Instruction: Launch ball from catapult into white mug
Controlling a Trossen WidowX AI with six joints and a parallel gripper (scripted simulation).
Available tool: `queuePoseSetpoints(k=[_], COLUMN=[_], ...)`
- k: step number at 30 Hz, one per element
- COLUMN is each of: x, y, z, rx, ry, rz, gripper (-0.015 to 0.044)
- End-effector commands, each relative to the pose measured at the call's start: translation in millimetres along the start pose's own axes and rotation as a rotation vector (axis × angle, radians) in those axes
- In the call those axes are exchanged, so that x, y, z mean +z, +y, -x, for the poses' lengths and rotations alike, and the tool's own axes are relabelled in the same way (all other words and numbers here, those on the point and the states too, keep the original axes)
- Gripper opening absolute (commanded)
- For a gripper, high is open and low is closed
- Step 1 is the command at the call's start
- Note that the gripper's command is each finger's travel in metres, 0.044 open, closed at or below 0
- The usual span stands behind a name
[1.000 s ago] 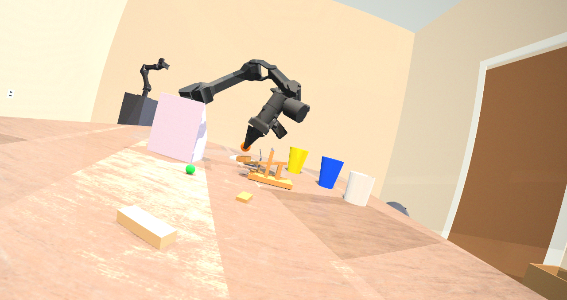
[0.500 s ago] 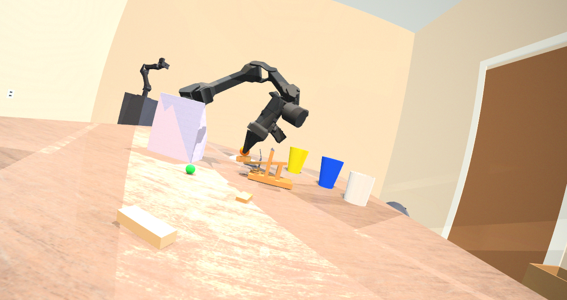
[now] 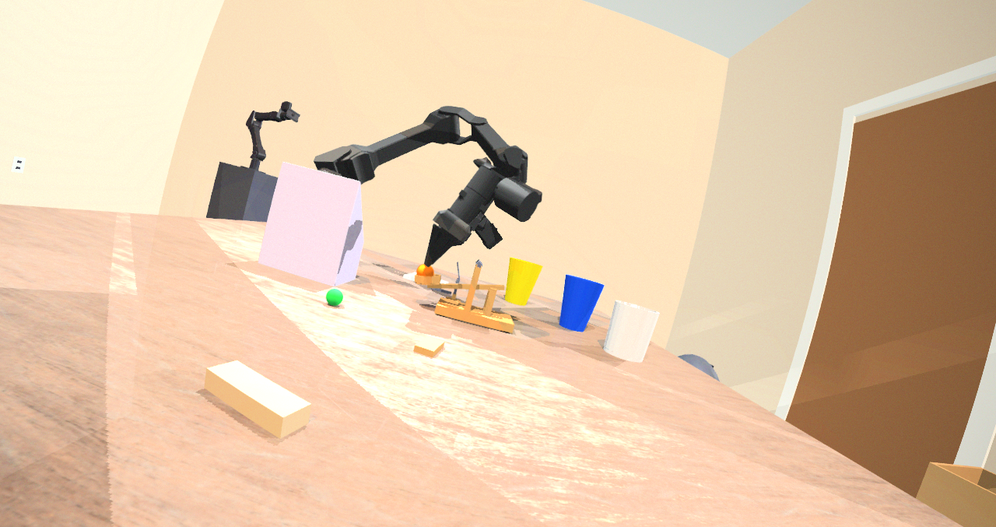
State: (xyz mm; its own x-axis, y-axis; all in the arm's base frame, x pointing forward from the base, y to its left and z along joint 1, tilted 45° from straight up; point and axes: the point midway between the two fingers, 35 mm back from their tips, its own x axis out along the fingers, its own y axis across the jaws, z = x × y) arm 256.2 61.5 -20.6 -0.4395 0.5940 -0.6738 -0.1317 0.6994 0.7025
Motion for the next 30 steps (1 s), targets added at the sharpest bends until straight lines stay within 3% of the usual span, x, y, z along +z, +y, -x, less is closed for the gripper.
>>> queuePoseSetpoints(k=[1, 5, 7, 8, 13, 30], x=[-8.0, -35.3, -36.9, -26.1, 9.0, 142.1], y=[-4.2, -3.4, -3.2, -6.8, -18.9, -30.5], z=[40.1, 97.1, 99.8, 79.2, 94.5, 196.3], rx=[-0.01, 0.002, 0.003, 0.009, -0.037, -0.047], ry=[-0.017, -0.013, -0.013, -0.016, -0.15, -0.704], rz=[-0.002, -0.014, -0.014, -0.028, -0.066, -0.125], gripper=[0.0341, 0.044, 0.044, 0.044, 0.044, 0.044])
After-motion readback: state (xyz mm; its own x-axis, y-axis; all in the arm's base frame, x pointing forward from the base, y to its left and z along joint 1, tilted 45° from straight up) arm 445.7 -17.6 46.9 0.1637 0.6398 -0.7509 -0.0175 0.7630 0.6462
